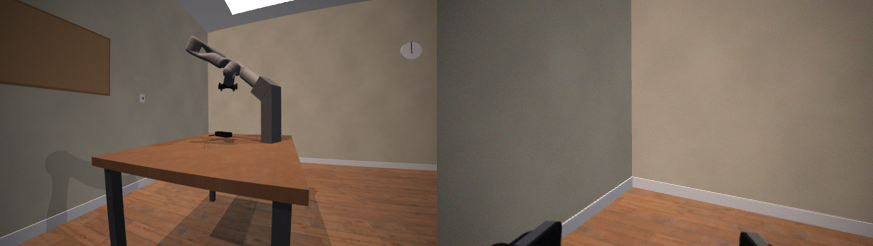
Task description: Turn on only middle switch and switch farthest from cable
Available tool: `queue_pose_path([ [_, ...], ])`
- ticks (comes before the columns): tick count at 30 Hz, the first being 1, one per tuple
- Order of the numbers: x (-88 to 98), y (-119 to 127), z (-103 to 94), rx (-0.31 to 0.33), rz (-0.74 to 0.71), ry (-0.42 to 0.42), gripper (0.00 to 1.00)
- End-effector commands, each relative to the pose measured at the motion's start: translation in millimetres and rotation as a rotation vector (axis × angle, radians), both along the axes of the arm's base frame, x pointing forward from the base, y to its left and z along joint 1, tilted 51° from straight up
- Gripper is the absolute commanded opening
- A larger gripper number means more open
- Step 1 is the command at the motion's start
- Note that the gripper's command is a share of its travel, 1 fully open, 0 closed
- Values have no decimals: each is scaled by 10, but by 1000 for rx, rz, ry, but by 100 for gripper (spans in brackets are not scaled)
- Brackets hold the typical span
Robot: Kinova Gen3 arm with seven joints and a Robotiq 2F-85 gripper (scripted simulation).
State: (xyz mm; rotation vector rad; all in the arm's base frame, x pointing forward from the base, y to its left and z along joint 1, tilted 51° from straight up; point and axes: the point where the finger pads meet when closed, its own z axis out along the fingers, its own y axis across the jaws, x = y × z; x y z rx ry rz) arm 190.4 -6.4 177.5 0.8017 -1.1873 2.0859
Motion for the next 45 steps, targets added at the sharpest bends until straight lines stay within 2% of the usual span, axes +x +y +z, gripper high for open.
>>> queue_pose_path([
  [1,-1,3,2,0,1,0,100],
  [19,0,2,1,1,1,0,100],
  [27,59,-40,-28,32,9,-8,100],
  [35,177,-111,-88,94,18,-16,100],
  [40,350,-217,-178,186,29,-36,100],
  [45,589,-354,-299,313,44,-68,100],
])
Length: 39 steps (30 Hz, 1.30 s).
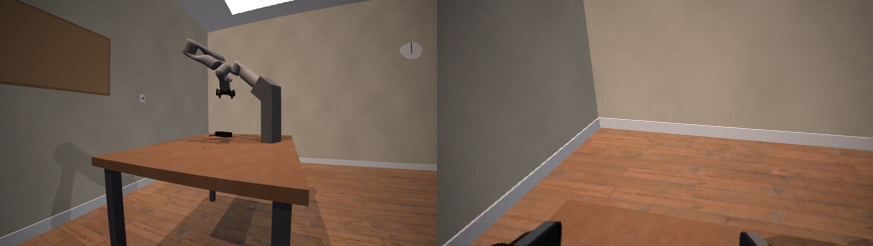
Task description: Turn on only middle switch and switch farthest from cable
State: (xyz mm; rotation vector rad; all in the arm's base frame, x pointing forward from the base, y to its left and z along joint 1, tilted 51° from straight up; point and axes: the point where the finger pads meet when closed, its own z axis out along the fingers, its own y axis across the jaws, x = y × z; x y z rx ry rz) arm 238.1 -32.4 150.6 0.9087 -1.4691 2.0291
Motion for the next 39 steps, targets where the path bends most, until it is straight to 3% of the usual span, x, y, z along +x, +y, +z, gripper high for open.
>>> queue_pose_path([
  [1,167,-124,-57,106,-2,-37,100],
  [4,351,-215,-112,191,9,-68,100],
  [6,351,-215,-112,191,9,-68,100],
  [11,677,-382,-246,367,24,-131,100],
  [15,813,-449,-295,442,30,-162,100],
  [17,813,-449,-295,442,30,-162,100],
  [18,881,-482,-316,481,33,-178,100],
  [28,893,-470,-325,484,33,-181,100],
  [29,950,-515,-335,519,36,-195,100],
  [37,960,-505,-341,522,37,-198,100],
  [39,1019,-547,-351,558,40,-212,100],
])
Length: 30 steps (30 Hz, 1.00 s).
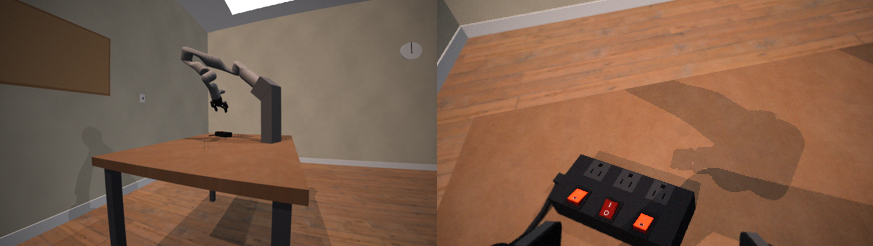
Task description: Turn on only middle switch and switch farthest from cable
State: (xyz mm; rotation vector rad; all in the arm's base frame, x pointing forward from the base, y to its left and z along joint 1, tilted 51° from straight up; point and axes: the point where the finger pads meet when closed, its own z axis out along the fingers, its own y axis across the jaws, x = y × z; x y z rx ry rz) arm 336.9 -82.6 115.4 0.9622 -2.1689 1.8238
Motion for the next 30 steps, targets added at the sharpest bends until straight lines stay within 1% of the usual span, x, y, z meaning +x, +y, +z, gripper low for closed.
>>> queue_pose_path([
  [1,31,-45,1,31,-4,-18,100],
  [7,41,-35,-5,33,-5,-21,100],
  [8,99,-77,-12,70,-2,-36,100],
  [19,110,-67,-17,72,-2,-39,100],
  [20,166,-109,-22,108,1,-54,100],
  [28,178,-99,-27,111,1,-57,100],
  [29,232,-141,-28,147,3,-73,100],
  [30,232,-141,-28,147,3,-73,100],
])
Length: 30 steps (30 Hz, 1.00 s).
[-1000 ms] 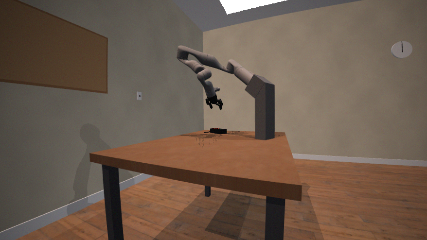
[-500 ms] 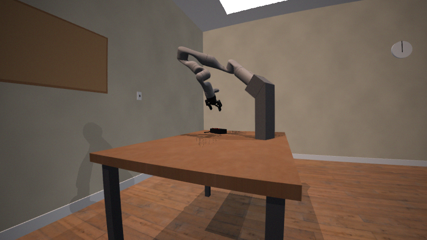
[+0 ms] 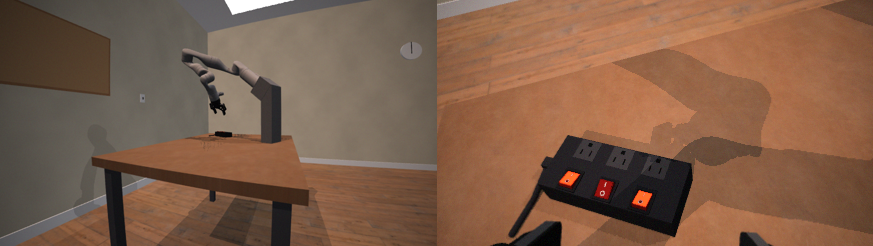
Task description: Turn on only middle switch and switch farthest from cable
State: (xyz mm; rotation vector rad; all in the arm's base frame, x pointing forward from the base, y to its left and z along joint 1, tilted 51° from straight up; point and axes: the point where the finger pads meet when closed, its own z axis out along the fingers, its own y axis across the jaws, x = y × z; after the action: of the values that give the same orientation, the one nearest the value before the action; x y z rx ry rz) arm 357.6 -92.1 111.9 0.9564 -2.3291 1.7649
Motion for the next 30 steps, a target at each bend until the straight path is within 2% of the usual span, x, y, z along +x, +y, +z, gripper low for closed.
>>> queue_pose_path([
  [1,24,-46,7,31,-6,-18,100],
  [7,37,-35,2,33,-6,-21,100],
  [8,89,-77,4,69,-3,-37,100],
  [16,102,-67,0,71,-3,-41,100],
  [17,151,-108,5,106,0,-57,100],
  [25,169,-96,2,109,0,-61,100],
  [26,212,-139,11,143,3,-76,100],
  [30,225,-130,9,145,3,-79,100],
])
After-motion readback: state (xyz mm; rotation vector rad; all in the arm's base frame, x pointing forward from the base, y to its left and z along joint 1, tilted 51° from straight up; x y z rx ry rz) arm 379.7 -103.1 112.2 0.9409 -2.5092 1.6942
